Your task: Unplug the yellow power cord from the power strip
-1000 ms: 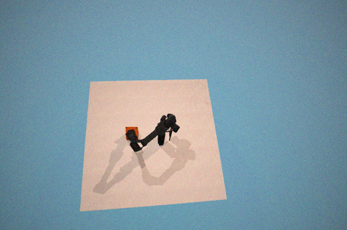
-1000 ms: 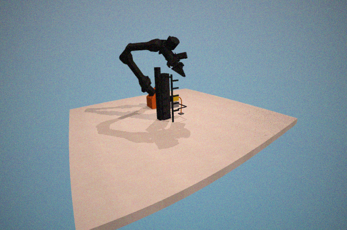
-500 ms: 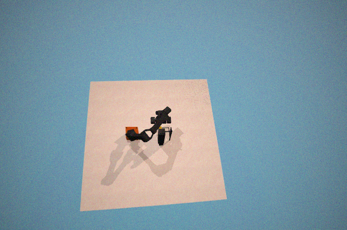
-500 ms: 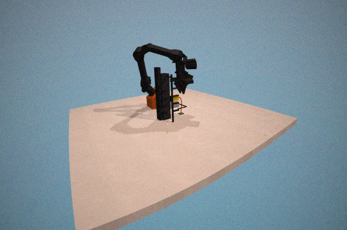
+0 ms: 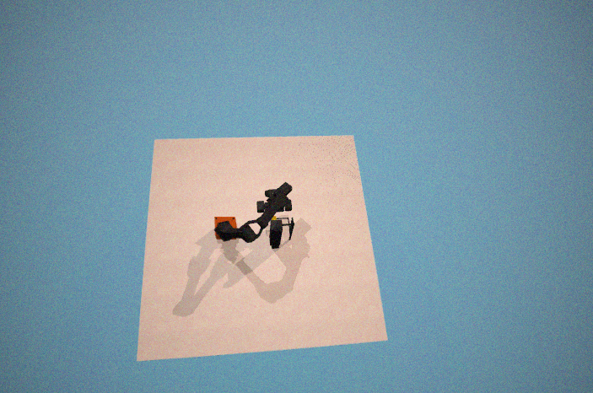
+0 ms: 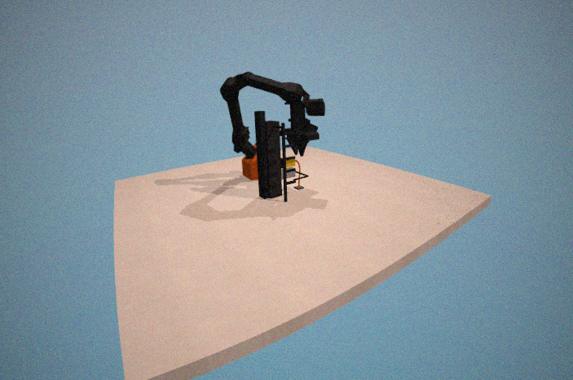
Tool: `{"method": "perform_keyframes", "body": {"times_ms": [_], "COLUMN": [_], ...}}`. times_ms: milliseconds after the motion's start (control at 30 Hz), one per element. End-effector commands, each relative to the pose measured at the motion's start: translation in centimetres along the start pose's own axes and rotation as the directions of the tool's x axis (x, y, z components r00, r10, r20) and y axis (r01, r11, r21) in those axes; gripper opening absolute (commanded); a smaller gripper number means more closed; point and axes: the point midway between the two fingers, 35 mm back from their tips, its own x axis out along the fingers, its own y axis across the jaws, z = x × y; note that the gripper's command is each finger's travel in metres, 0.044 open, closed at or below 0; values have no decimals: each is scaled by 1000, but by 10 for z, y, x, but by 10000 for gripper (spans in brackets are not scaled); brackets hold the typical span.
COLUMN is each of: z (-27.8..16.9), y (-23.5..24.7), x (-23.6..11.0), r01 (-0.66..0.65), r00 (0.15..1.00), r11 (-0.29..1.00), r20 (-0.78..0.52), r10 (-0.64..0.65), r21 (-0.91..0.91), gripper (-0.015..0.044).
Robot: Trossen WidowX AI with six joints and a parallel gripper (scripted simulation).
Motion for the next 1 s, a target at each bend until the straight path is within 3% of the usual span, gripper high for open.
{"method": "perform_keyframes", "body": {"times_ms": [0, 967], "z": [-7, -39], "y": [0, 1], "x": [0, 3], "r01": [-1, -1], "r00": [1000, 1000], "r11": [1000, 1000], "r20": [-7, -9], "r10": [0, 1], "r21": [-7, -7], "gripper": [160, 160]}}
